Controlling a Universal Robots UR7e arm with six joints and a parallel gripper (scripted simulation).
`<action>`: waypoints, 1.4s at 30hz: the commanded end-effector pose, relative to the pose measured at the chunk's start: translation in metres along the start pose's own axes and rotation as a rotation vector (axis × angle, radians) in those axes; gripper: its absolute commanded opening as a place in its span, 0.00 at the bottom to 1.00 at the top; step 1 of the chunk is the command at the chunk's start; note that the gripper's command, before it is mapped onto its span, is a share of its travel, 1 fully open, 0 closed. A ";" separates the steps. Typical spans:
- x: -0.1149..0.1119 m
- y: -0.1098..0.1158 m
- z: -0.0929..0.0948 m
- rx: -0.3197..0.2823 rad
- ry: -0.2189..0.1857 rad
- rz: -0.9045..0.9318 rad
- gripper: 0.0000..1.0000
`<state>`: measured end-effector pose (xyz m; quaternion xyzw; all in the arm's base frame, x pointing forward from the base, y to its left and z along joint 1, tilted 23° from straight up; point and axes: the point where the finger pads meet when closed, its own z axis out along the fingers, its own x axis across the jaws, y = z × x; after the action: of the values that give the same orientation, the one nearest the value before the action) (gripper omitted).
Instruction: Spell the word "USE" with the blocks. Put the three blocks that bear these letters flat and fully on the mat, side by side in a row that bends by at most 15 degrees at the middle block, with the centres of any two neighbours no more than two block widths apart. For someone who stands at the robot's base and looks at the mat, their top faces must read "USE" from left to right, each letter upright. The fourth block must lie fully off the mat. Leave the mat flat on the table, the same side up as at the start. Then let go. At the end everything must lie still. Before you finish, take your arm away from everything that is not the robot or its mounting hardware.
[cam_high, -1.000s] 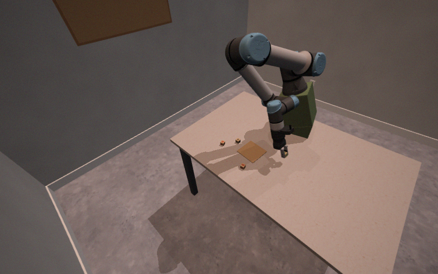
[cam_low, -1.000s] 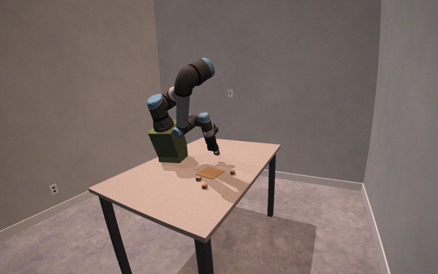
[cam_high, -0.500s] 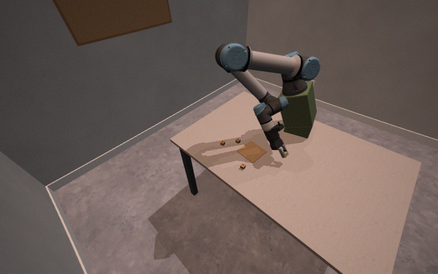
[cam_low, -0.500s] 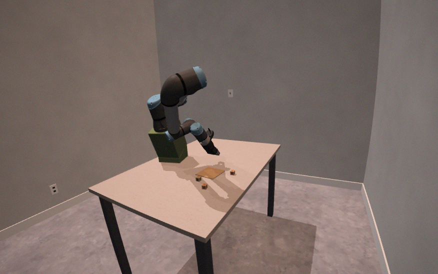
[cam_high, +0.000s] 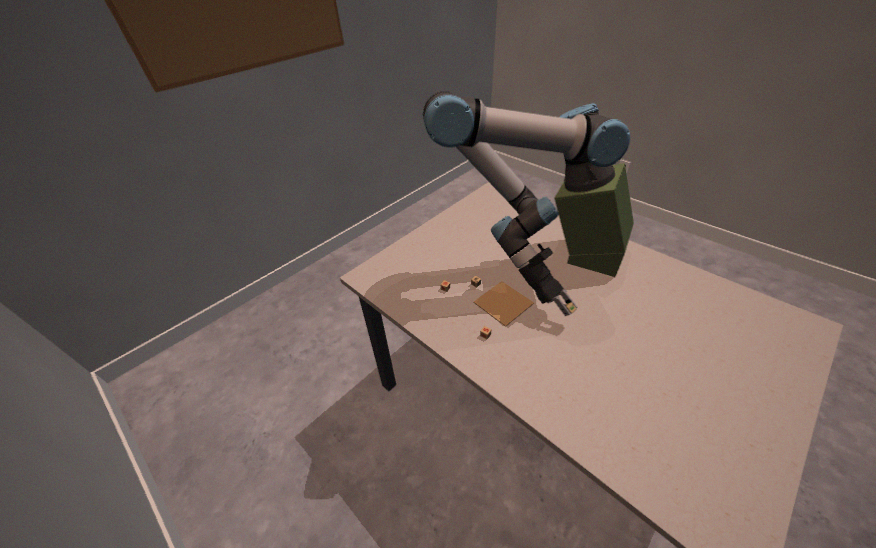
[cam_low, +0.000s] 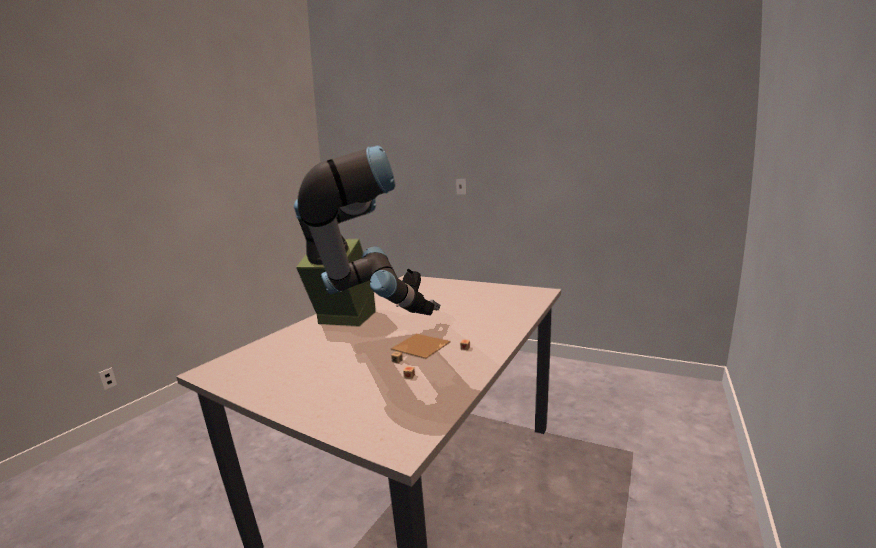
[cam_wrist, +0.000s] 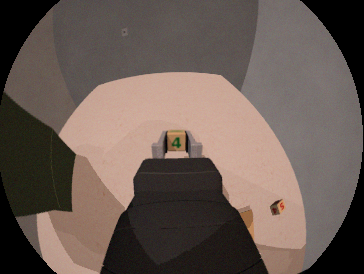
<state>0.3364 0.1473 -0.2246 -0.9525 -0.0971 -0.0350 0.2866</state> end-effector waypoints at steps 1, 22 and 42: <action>0.001 -0.001 -0.001 0.048 0.005 -0.001 0.49; 0.001 0.017 0.011 0.055 0.006 -0.001 0.49; 0.001 0.041 0.027 0.055 0.006 -0.001 0.49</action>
<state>0.3457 0.1299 -0.2679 -0.9442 -0.0972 -0.0347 0.3128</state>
